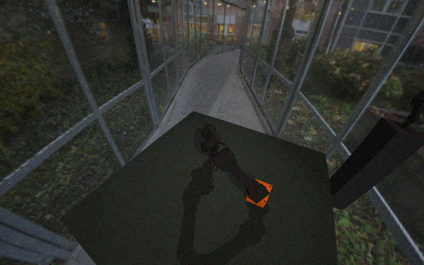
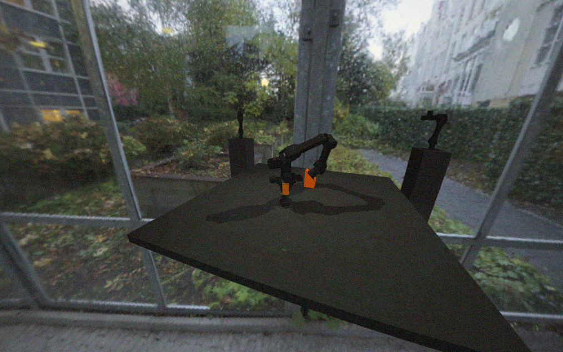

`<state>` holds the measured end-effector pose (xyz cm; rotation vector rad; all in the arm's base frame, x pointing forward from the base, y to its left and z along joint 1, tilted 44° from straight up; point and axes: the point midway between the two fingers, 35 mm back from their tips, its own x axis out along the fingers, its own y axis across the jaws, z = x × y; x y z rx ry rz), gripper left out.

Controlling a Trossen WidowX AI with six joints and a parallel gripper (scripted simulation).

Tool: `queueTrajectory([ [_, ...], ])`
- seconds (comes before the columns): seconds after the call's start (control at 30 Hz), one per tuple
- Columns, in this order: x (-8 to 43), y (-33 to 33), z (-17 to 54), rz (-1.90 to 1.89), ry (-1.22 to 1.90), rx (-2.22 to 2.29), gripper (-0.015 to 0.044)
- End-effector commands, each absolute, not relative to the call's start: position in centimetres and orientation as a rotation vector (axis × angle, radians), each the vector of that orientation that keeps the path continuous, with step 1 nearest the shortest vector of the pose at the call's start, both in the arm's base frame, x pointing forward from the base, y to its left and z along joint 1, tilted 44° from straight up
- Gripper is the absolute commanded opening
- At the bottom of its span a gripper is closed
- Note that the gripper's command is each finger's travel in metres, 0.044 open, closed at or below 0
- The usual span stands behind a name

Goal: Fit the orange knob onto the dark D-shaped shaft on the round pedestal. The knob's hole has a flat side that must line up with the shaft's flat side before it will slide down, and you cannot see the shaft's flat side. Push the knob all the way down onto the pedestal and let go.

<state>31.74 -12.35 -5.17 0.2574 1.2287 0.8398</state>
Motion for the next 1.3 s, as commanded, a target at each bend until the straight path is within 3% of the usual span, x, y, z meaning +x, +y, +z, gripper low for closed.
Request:
queueTrajectory([
  [0.0,31.87,-12.33,-5.21,0.838,1.224,0.252,0.0],
  [1.27,31.88,-12.44,-5.21,0.958,1.126,0.083,0.0],
])
